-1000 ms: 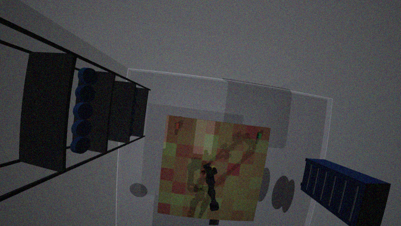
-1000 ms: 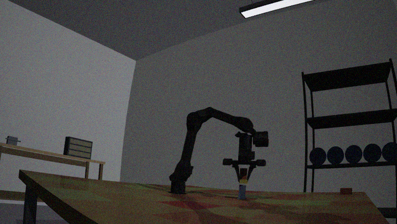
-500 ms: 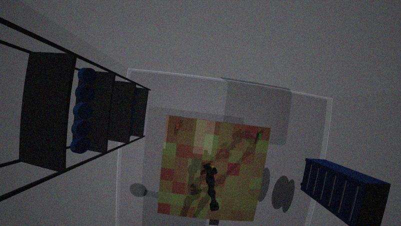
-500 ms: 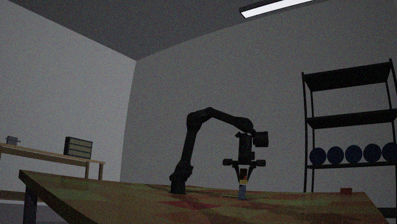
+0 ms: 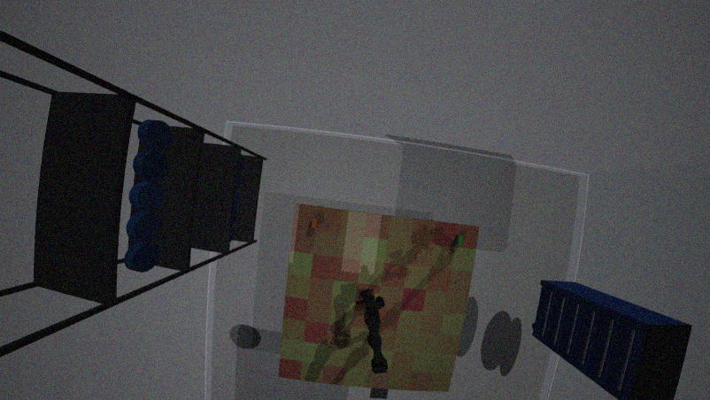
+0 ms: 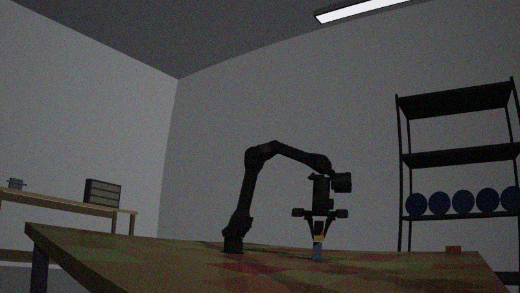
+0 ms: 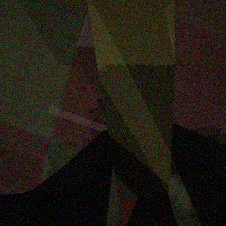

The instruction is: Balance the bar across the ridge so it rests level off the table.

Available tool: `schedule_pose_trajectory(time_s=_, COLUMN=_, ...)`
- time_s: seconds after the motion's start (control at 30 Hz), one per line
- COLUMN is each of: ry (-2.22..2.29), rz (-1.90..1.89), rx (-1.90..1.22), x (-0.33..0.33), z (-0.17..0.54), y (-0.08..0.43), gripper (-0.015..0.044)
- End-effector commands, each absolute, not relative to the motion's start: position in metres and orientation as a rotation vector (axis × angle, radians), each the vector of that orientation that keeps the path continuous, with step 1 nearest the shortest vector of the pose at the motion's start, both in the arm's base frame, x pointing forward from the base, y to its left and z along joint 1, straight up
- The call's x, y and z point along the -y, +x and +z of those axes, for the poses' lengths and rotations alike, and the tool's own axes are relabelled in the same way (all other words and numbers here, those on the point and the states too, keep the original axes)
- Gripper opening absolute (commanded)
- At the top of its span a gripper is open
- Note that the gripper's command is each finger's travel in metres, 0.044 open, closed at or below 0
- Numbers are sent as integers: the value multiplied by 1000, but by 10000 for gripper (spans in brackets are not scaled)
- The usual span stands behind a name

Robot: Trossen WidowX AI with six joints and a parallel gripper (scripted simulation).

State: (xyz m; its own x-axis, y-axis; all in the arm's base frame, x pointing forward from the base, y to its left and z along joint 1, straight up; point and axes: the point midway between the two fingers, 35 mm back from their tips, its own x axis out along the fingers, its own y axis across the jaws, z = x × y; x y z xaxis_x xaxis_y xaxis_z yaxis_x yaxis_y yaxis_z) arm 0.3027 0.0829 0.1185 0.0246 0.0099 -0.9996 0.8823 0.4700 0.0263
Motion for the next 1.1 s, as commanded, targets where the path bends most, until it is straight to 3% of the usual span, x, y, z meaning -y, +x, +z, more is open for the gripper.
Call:
schedule_pose_trajectory(time_s=0.0, ry=857, rz=-825, rx=-1381, x=-82, z=118, y=303, gripper=0)
schedule_pose_trajectory(time_s=1.07, ry=857, rz=-825, rx=-1381, x=-83, z=115, y=303, gripper=0)
